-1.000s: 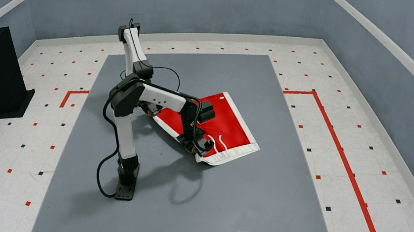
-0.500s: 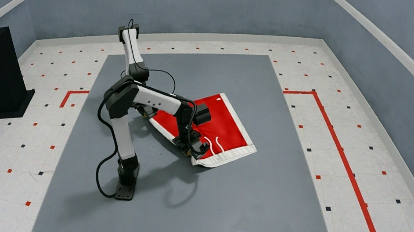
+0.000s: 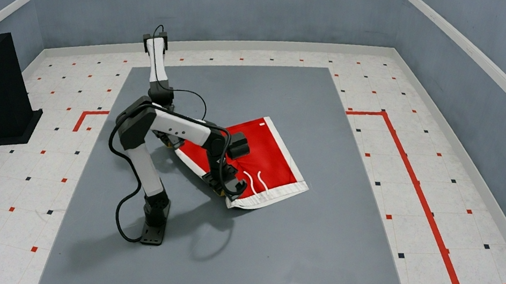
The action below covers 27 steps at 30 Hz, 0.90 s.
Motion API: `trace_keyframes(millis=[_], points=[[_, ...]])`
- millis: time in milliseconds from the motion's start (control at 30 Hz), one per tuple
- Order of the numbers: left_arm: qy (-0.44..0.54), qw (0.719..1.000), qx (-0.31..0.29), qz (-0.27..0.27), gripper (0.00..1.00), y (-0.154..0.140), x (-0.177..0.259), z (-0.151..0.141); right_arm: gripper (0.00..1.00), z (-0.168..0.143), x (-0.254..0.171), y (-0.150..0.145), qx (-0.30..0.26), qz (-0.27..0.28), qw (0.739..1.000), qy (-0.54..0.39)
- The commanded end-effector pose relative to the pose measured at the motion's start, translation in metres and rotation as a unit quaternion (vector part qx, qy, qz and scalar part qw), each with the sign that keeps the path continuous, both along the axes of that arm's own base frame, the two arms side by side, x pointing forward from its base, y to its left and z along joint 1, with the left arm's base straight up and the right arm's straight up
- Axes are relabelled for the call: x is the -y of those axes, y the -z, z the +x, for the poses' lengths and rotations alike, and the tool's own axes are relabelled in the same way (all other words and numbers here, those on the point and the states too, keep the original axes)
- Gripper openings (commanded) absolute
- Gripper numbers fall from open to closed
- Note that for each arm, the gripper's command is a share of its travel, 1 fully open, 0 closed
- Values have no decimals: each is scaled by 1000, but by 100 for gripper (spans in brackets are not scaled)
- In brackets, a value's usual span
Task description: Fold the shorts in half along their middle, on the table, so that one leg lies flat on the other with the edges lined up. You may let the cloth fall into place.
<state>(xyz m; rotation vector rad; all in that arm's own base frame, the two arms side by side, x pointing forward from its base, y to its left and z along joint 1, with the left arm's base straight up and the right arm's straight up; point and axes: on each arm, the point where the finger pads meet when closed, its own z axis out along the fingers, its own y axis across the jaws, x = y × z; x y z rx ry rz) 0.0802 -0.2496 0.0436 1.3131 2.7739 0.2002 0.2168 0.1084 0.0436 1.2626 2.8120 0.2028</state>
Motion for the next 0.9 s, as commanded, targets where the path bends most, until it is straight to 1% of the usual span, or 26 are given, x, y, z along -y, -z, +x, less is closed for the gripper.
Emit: trace_keyframes(millis=[0,133,167,200,233,267,300,333,400,433,467,500,533,567,600,633,700,733,767,800,833,867], points=[[-14,1000,-4,2,0,-6,9,-9,0,-7,15,-4,9,-13,1000,-1],[-3,1000,-4,1,0,-6,10,-11,0,-2,14,-8,20,-8,1000,3],[-14,1000,-5,5,0,-5,12,-15,0,-6,18,-4,23,-7,1000,-1],[-15,1000,-5,5,0,-5,14,-18,0,-15,23,-2,8,-14,1000,0],[-14,1000,-6,5,0,-4,16,-20,0,-18,24,-2,7,-14,1000,1],[-11,1000,-6,5,0,-4,16,-21,0,-16,24,-4,12,-12,1000,1],[-3,1000,-6,7,0,-4,10,-20,0,0,17,-11,37,-2,999,5],[-6,1000,-5,6,0,-4,12,-19,0,9,13,-19,53,5,999,5],[-5,1000,-6,12,0,-1,10,-20,0,15,12,-21,63,9,998,6],[-7,1000,-6,12,0,-1,10,-19,0,15,12,-21,62,8,998,6],[-7,1000,-6,12,0,-1,10,-19,0,11,9,2,40,-2,999,17],[-7,1000,-6,12,0,-1,10,-19,0,10,10,7,34,-5,999,21],[24,999,-14,-23,0,-2,9,-10,0,11,9,12,29,-8,999,24],[30,999,-20,-16,0,-1,4,-7,0,12,8,16,27,-10,999,28],[30,999,-21,-15,0,0,1,-3,0,16,7,18,27,-10,999,31],[3,1000,-18,-2,0,-2,-5,-3,0,11,8,17,17,-14,1000,21],[3,1000,-18,-2,0,-2,-5,-3,0,11,8,17,17,-14,1000,21],[39,999,-24,-30,0,1,3,5,0,19,4,20,26,-10,999,33],[42,998,-29,-32,0,2,1,8,0,23,5,12,28,-8,999,26],[44,998,-31,-27,0,3,-4,11,0,22,5,10,30,-7,999,29],[14,1000,-24,-15,0,-1,-4,8,0,23,5,12,28,-8,999,28],[16,999,-29,-3,0,1,-13,5,0,9,8,12,-9,-27,999,31]])
